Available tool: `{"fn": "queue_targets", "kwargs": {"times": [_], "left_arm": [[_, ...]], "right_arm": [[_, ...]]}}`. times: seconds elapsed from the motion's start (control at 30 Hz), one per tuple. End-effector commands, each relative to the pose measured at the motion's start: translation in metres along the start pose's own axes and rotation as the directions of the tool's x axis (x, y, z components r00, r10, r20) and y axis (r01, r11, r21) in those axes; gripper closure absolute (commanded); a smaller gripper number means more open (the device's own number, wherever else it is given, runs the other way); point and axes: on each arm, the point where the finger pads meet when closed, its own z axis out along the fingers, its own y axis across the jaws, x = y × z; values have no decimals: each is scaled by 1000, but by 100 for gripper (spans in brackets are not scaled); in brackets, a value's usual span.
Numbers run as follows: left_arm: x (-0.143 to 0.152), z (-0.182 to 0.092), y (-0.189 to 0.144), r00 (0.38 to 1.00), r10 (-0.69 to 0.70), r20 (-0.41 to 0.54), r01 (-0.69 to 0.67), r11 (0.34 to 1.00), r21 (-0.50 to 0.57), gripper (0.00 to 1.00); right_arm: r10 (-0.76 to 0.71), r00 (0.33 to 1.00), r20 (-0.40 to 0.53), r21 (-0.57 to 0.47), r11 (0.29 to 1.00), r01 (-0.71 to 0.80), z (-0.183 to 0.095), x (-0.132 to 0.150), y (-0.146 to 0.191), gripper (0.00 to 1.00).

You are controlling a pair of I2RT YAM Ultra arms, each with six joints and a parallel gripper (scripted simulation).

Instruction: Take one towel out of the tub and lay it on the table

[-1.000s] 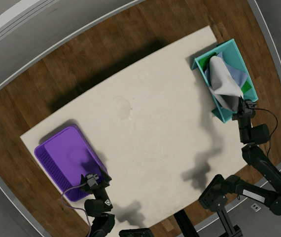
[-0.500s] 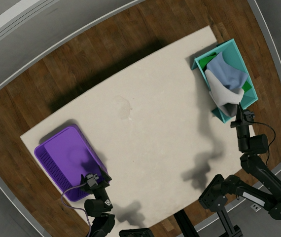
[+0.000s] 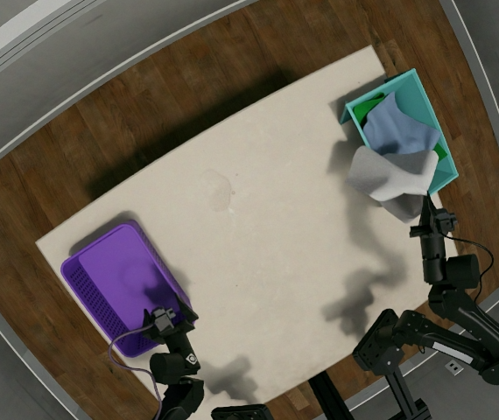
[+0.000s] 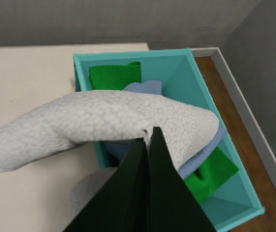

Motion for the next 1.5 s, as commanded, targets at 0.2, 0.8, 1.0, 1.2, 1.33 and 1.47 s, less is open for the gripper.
{"fn": "queue_targets", "kwargs": {"times": [0.2,0.8,1.0,1.2,1.33,1.47], "left_arm": [[-6,-1,0,1000,-8,16,8,1000,1,0],[-6,-1,0,1000,-8,16,8,1000,1,0],[-6,-1,0,1000,-8,16,8,1000,1,0],[-6,-1,0,1000,-8,16,8,1000,1,0],[-6,-1,0,1000,-8,16,8,1000,1,0],[-6,-1,0,1000,-8,16,8,1000,1,0]], "right_arm": [[-12,997,82,28,1000,10,-24,-18,-7,99],[-44,989,141,-4,999,45,-60,-53,13,99],[-60,980,187,-24,998,65,-76,-64,22,99],[-65,963,261,-44,996,79,-91,-78,25,99],[-66,954,294,-51,995,85,-96,-84,27,99],[-65,950,307,-55,995,85,-105,-91,28,99]]}}
